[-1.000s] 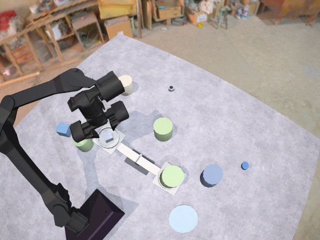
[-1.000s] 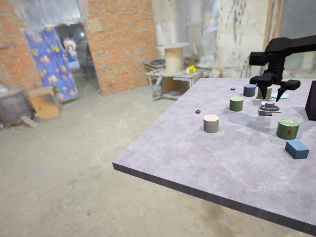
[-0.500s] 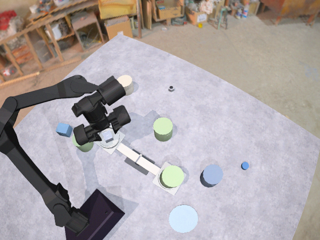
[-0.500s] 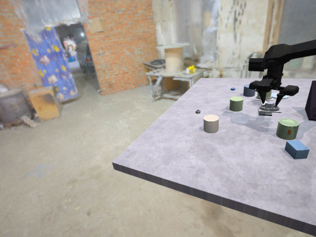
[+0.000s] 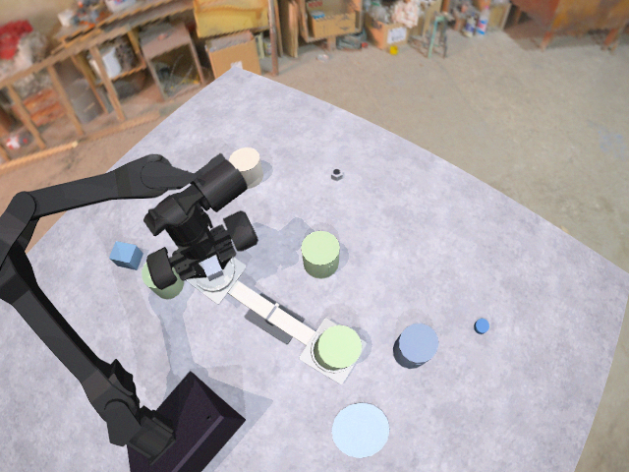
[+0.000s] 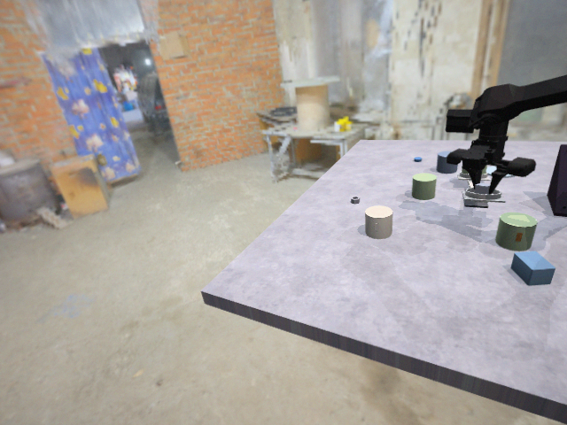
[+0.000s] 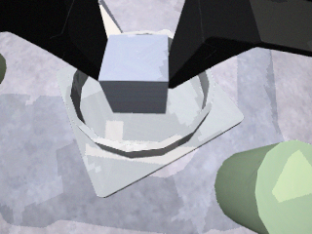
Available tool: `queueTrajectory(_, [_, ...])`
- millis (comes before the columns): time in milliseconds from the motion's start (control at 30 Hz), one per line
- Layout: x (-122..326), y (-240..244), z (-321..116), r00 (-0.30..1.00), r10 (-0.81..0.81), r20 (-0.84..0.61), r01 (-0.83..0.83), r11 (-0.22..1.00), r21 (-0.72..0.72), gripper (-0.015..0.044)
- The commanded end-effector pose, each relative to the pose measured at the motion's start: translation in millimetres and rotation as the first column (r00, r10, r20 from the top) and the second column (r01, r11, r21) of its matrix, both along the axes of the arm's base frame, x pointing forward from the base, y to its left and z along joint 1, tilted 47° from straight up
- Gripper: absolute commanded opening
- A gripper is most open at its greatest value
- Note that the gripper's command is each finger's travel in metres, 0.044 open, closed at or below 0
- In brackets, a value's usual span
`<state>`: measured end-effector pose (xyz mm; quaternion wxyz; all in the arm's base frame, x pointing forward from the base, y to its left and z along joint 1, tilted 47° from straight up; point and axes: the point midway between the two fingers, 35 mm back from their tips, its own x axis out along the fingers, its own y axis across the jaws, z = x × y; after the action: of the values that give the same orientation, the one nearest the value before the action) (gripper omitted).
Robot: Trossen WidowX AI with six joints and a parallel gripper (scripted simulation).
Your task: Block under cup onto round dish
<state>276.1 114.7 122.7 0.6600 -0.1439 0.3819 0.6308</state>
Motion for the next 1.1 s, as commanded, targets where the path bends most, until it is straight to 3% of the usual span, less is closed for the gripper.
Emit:
queueTrajectory(0, [0, 1, 2, 1.000, -0.004, 0.003, 0.004, 1.000, 0.006, 0.0115])
queueTrajectory(167, [2, -5, 3, 0.999, -0.043, -0.015, 0.043, 0.999, 0.001, 0.0003])
queueTrajectory(833, [7, -68, 65, 0.998, -0.051, 0.020, 0.051, 0.999, -0.003, 0.0000])
queueTrajectory(1067, [12, -78, 50, 0.998, -0.064, 0.004, 0.064, 0.998, -0.006, 0.0000])
